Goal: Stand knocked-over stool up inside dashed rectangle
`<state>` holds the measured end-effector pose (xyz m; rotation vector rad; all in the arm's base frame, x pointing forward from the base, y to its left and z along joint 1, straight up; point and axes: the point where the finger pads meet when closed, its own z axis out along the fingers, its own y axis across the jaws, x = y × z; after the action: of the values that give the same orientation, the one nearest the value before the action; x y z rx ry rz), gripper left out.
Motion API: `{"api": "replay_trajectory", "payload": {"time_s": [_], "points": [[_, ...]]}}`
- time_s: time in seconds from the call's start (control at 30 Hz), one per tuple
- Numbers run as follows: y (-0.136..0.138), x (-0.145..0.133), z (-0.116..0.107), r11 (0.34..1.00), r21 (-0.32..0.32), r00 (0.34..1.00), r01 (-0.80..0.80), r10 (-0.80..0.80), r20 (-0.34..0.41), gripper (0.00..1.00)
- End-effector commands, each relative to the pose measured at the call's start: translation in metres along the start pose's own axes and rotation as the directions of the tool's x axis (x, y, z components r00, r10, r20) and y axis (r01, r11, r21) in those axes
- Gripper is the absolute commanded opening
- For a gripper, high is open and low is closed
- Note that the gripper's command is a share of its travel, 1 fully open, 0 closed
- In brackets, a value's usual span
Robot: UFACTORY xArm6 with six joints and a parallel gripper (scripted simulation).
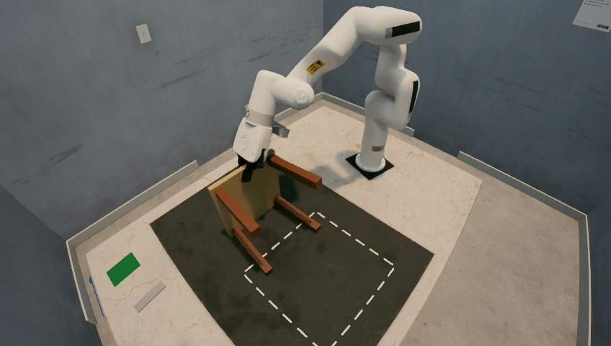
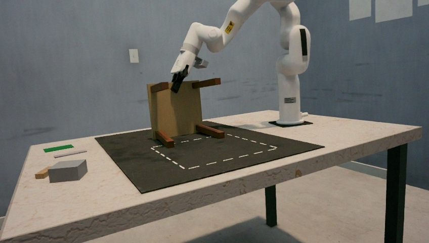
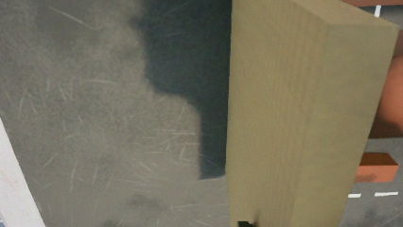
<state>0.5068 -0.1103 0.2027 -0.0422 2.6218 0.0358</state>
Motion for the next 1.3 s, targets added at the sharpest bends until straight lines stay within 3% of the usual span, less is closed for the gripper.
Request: {"api": "replay_trajectory", "payload": {"time_s": [0.0,0.73,1.27], "points": [[0.0,-0.002,-0.001,1.0,0.001,1.0,0.001,-0.001,0.004,0.21],[0.002,-0.003,-0.003,1.0,0.012,1.0,0.007,-0.007,0.004,0.21],[0.014,-0.008,-0.012,0.998,0.057,0.999,0.033,-0.033,0.003,0.21]]}}
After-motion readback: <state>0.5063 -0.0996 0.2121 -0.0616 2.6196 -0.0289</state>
